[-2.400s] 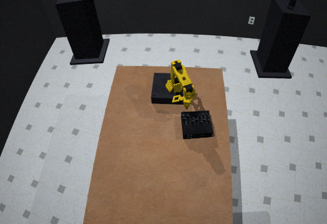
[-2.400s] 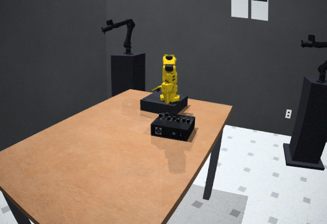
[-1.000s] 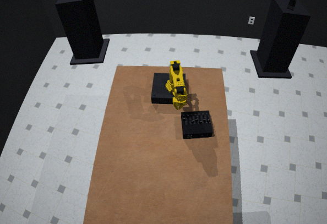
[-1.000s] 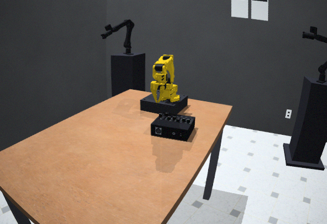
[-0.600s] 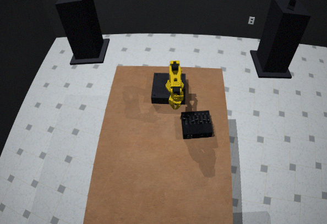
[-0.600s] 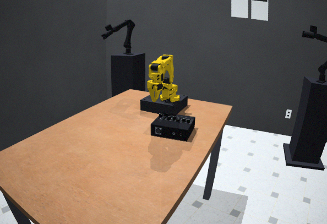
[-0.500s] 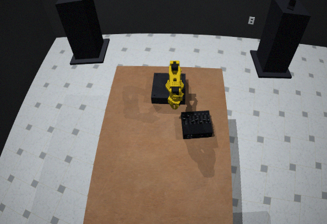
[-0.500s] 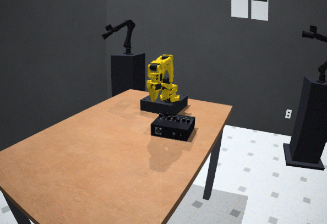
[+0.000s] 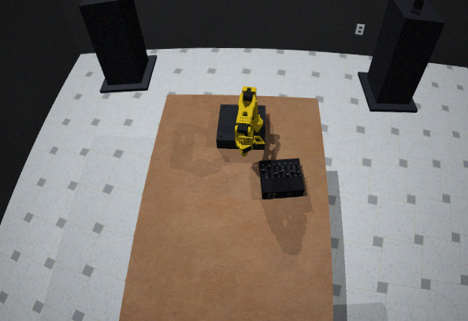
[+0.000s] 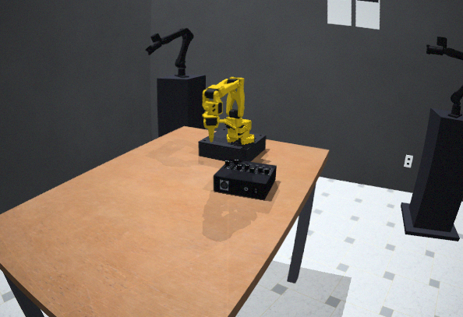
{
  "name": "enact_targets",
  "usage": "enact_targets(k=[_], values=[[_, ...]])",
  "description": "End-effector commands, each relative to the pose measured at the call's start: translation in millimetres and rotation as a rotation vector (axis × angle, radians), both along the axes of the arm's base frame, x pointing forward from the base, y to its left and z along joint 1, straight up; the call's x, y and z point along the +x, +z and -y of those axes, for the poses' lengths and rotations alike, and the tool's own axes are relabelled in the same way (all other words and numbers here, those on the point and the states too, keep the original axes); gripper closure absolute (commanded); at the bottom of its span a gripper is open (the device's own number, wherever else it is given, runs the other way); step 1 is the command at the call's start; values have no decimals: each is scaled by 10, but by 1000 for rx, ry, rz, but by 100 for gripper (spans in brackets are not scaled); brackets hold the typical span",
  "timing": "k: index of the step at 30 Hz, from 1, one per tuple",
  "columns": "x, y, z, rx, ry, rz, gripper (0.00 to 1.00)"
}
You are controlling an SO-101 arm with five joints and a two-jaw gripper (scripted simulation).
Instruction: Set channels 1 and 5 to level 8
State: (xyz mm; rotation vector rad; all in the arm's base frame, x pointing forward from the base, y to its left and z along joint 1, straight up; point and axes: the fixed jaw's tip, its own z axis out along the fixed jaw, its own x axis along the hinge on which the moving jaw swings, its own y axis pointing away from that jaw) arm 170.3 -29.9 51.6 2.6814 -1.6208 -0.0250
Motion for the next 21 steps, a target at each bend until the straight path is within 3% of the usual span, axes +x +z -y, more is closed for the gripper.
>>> enact_targets(k=[1,12,14,21], values=[[-4,50,69,-3,-203,20,100],[-61,63,249,-8,-806,19,100],[-61,63,249,-8,-806,19,100],[-98,71,363,-11,-1191,18,100]])
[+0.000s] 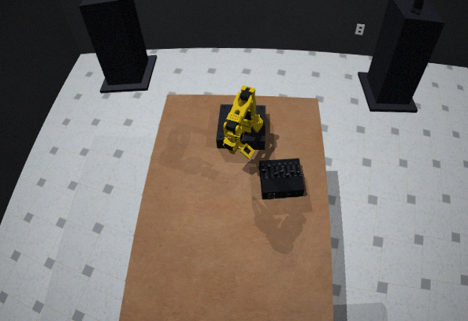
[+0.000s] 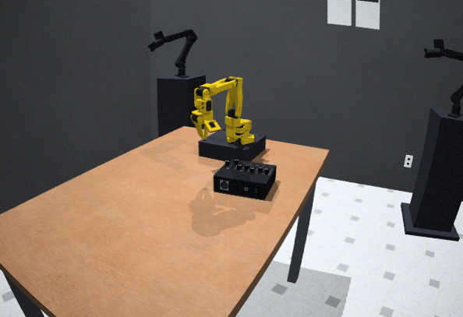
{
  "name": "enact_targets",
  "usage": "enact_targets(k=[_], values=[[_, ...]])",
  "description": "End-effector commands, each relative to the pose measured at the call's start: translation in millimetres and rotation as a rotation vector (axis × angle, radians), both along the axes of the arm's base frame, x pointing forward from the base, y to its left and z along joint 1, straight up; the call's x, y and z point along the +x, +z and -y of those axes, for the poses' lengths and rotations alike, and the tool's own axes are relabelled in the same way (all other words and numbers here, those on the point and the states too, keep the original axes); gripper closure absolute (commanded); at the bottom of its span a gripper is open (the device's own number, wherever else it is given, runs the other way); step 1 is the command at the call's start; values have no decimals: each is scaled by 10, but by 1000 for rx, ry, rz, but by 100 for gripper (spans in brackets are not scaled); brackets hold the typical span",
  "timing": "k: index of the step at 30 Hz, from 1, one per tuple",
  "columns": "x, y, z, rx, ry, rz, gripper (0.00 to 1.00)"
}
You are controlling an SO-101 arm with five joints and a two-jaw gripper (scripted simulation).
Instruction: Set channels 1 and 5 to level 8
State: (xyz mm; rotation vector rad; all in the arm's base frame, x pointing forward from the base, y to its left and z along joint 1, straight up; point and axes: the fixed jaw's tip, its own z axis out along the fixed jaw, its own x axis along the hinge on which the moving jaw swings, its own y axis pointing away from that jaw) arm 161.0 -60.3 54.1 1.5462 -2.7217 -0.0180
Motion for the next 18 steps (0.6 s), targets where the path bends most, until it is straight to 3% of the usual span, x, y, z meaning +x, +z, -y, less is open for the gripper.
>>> enact_targets(k=[1,18], values=[[-11,47,74,-7,-224,17,100],[-101,65,322,-12,-1021,15,100]])
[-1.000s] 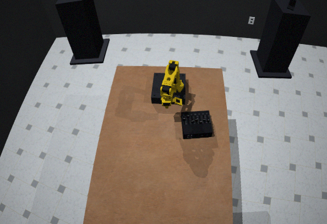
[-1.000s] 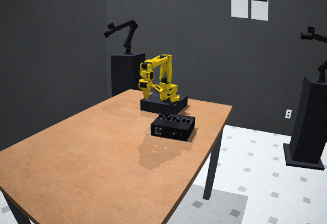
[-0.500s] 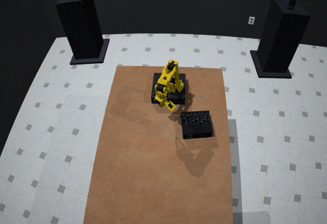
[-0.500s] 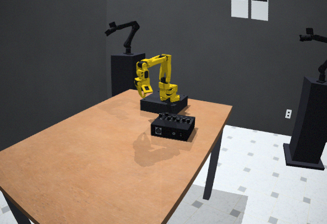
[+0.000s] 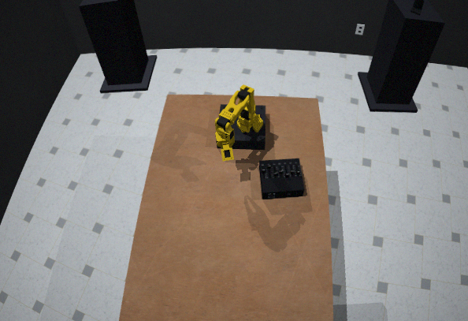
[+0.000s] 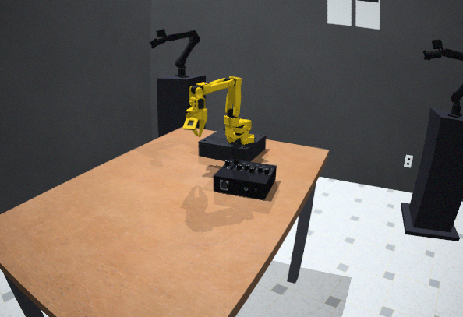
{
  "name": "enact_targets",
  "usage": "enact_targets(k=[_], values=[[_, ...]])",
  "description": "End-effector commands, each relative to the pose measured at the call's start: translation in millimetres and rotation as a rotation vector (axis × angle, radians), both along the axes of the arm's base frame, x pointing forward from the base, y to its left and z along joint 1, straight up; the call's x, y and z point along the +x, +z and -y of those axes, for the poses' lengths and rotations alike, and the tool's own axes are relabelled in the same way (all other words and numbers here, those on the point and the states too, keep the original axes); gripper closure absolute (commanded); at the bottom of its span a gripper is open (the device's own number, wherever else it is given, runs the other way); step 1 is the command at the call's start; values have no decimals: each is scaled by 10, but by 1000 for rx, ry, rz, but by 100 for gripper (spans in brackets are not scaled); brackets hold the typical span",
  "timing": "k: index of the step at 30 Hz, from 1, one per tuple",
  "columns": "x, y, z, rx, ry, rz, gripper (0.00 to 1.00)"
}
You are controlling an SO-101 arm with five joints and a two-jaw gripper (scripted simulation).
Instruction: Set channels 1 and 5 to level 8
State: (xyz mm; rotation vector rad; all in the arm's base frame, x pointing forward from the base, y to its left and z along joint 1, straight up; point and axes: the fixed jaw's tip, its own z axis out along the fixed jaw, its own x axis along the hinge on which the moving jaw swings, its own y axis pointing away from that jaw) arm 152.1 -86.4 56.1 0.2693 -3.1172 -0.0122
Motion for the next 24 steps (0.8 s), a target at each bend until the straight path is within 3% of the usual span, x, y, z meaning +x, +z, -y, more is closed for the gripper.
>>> enact_targets(k=[1,24], values=[[-18,46,77,-9,-211,15,100],[-194,67,403,-14,-1181,11,100]])
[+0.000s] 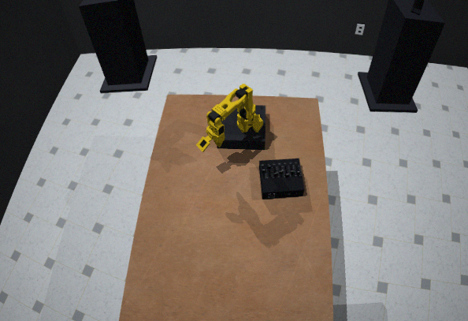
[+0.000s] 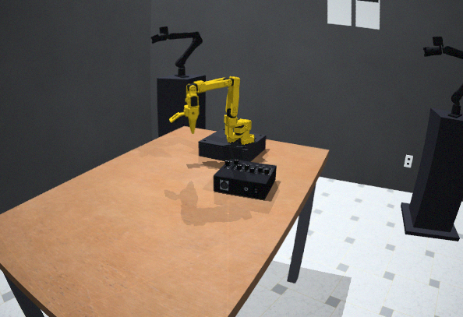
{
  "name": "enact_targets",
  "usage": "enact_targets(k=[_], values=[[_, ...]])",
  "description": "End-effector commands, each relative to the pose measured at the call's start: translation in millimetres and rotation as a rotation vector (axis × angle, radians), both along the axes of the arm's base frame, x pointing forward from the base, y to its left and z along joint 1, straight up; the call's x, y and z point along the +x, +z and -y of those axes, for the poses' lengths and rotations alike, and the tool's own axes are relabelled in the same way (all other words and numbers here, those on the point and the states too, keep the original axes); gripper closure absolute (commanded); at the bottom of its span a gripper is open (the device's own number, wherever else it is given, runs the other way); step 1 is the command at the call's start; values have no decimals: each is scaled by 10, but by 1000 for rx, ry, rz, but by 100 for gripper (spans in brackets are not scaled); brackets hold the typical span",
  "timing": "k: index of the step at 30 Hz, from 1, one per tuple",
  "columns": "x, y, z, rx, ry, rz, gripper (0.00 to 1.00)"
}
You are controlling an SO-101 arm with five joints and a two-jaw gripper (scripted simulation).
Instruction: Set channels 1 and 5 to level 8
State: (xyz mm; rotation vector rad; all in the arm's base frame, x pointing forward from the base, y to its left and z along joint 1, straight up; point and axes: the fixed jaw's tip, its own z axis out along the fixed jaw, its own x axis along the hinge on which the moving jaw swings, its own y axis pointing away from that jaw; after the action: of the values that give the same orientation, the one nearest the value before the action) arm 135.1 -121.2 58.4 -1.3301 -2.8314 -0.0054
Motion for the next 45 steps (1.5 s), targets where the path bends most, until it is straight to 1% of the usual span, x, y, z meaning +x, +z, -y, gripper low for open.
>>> enact_targets(k=[1,2,17,19,27,34,36,45], values=[[-24,44,55,-11,-130,12,100],[-24,44,55,-11,-130,12,100],[-169,56,234,-14,-669,10,100],[-169,56,234,-14,-669,10,100],[-241,61,304,-14,-895,9,100],[-296,64,351,-15,-1055,8,100],[-296,64,351,-15,-1055,8,100],[-353,68,395,-15,-1212,7,100]])
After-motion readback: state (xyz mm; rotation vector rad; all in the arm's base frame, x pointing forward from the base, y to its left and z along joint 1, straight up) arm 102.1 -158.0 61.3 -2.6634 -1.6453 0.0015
